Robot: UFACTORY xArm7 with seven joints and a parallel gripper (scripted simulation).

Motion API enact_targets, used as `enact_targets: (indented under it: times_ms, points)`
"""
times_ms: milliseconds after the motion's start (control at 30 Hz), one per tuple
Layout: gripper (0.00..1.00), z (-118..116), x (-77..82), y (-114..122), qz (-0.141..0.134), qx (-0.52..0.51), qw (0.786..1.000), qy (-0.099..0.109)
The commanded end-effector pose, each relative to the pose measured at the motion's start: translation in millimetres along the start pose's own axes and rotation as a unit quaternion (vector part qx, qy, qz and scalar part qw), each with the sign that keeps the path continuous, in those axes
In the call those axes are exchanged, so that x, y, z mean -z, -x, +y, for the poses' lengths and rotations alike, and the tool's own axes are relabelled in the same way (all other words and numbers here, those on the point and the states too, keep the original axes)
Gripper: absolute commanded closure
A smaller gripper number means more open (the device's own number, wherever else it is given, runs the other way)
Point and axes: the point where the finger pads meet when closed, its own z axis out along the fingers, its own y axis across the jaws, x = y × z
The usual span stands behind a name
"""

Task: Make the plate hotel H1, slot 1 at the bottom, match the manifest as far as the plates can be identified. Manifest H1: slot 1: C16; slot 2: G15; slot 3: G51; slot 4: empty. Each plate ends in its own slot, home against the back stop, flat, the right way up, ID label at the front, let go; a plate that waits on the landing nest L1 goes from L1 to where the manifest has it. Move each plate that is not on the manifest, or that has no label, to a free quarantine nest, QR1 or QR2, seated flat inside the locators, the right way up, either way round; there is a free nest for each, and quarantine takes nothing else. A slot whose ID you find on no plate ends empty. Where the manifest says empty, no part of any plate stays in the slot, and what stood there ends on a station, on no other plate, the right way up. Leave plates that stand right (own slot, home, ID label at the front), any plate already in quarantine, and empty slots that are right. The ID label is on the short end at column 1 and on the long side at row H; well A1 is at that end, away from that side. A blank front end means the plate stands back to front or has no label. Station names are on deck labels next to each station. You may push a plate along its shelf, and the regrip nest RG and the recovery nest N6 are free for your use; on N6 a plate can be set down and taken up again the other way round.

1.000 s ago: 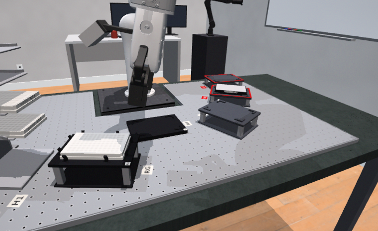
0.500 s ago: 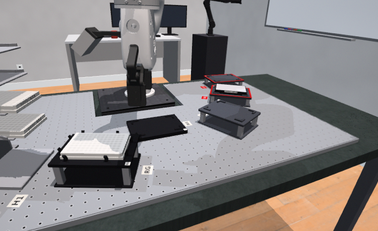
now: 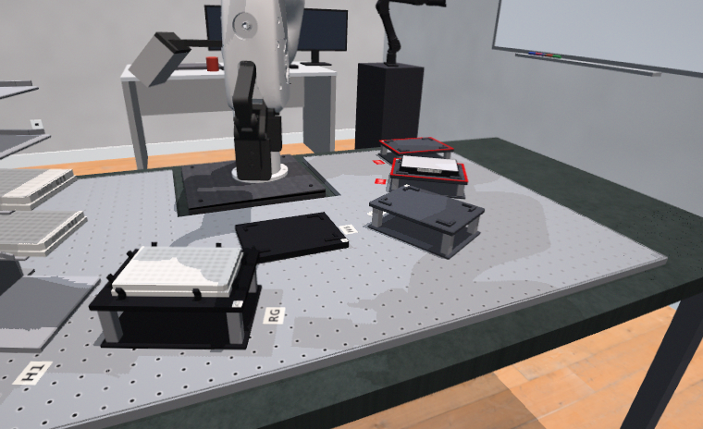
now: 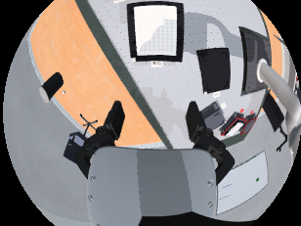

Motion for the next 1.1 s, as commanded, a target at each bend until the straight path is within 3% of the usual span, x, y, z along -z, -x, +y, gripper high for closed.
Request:
enact_targets:
  times_ms: [0,133,500,700,1067]
  points:
    - [0.0,-1,17.2,0,0.0,0.0,1.0,-0.002]
    - [0.0,-1,23.9,0,0.0,0.0,1.0,-0.002]
    - [0.0,-1,60.5,0,0.0,0.0,1.0,-0.002]
    - [0.0,-1,62.5,0,0.0,0.0,1.0,-0.002]
    - [0.0,-1,62.4,-55,0.0,0.001,1.0,-0.002]
